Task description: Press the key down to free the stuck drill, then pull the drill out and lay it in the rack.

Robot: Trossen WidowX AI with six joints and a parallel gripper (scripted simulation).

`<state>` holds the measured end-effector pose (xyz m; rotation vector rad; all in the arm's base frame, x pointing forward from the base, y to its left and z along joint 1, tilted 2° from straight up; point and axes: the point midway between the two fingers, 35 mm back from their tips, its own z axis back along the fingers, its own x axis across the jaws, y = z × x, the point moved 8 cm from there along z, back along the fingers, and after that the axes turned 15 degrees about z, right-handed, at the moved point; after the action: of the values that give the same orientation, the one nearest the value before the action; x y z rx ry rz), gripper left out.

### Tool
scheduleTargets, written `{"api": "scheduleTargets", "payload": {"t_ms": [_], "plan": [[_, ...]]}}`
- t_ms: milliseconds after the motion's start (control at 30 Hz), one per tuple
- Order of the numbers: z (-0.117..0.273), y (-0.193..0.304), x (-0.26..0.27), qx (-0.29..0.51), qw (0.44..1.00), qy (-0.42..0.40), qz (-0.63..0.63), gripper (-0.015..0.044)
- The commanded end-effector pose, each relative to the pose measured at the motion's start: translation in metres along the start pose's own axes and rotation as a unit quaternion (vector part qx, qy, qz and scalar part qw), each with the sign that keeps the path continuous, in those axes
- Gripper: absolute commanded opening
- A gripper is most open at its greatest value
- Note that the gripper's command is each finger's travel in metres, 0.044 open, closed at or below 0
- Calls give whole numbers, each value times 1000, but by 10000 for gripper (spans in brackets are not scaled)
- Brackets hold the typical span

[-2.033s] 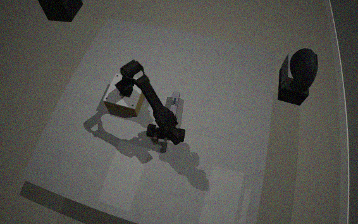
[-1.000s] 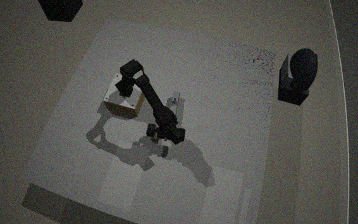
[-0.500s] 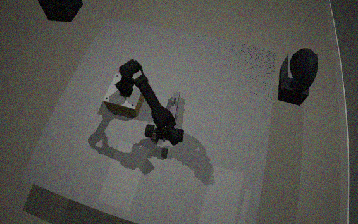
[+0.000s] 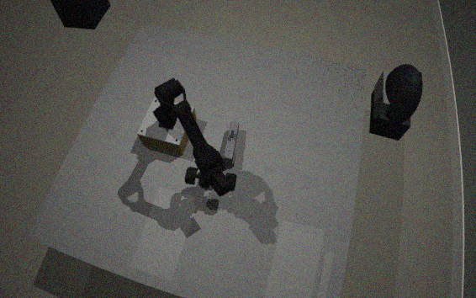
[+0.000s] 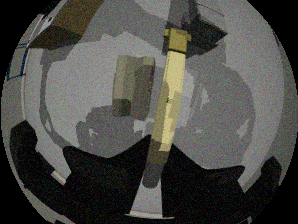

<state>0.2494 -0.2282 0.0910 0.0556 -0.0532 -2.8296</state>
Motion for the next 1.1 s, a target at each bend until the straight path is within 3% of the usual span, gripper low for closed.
{"api": "scheduleTargets", "payload": {"t_ms": [0,1067], "plan": [[0,-1,9,0,1000,2,2,0],[-28,-5,35,0,1000,1,2,0]]}}
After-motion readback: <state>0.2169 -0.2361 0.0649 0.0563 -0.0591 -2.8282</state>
